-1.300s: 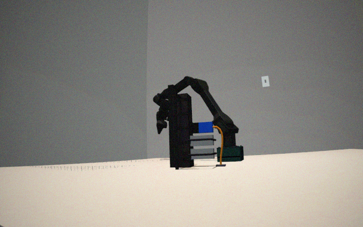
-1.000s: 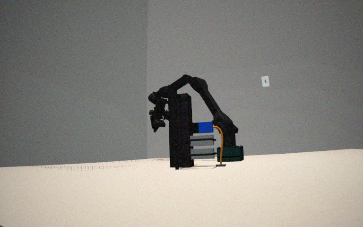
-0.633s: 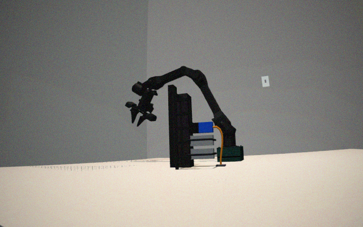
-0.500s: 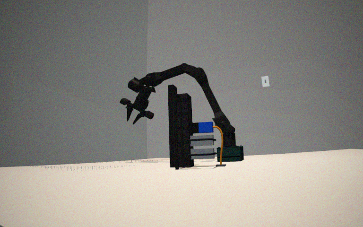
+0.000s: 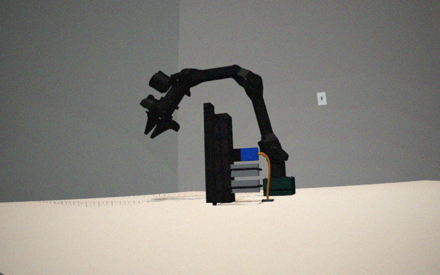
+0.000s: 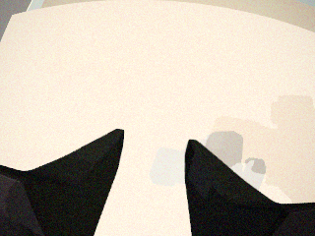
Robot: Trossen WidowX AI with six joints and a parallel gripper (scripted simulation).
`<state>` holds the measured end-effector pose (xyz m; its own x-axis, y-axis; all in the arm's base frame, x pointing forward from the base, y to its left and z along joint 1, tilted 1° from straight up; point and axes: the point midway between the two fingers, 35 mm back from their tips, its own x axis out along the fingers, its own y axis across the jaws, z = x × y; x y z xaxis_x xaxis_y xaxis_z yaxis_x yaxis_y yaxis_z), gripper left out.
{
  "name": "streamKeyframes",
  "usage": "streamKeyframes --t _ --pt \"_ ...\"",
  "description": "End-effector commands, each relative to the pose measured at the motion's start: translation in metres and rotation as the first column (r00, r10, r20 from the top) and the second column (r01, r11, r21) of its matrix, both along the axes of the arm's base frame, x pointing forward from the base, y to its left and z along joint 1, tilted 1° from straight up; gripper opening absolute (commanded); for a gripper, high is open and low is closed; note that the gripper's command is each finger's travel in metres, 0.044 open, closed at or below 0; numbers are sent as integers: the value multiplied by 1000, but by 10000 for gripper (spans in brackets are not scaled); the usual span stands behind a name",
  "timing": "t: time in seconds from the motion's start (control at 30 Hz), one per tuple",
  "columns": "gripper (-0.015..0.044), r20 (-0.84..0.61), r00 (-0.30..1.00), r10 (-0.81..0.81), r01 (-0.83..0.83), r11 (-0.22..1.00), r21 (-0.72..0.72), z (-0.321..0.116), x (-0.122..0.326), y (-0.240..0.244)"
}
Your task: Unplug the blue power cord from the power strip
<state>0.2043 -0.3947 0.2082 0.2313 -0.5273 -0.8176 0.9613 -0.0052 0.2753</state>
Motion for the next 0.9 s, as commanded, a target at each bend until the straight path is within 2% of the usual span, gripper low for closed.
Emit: streamKeyframes --t 0.0,0.17,0.3,0.4,0.6,0.77,0.87 --pt "160 -102 943 316 -323 945 -56 9 51 47" --pt "160 -241 732 637 -672 733 -104 19 104 114" --pt "160 -359 482 799 -873 472 -120 27 135 172" --pt "160 -446 272 853 -962 245 -118 32 151 218" --pt "160 -538 -44 842 -995 -84 -50 28 156 285" --pt "160 -572 -349 742 -923 -378 73 6 147 336" --pt "160 -576 -461 675 -867 -481 131 -5 140 350"
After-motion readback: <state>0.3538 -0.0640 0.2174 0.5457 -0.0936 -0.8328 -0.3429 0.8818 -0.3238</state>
